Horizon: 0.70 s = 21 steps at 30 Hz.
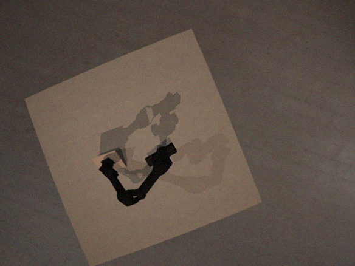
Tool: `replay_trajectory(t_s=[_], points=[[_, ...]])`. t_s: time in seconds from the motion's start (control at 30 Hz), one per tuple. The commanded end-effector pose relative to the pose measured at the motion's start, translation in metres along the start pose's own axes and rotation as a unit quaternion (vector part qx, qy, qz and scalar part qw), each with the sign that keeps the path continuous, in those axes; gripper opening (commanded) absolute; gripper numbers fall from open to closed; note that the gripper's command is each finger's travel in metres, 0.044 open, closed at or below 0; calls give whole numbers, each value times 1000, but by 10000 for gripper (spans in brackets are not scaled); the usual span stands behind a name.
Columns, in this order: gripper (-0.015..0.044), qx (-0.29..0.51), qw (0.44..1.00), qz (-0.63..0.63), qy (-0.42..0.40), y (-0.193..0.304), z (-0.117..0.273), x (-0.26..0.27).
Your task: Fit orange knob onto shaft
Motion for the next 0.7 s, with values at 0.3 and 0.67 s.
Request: replay_trajectory(t_s=[0.3,0.67], points=[[0,-1,995,-97,-2,0,-2,1],[0,-1,995,-97,-2,0,-3,0]])
Point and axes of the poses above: the point midway between the two fingers, 35 mm back from their tips, its own z axis back along the fingers, its own x axis across the jaws, y = z × x, the point moved 4 cm from there along z, back along the fingers, and after that the axes turned 3 degrees about -z, right-handed, at the moved point
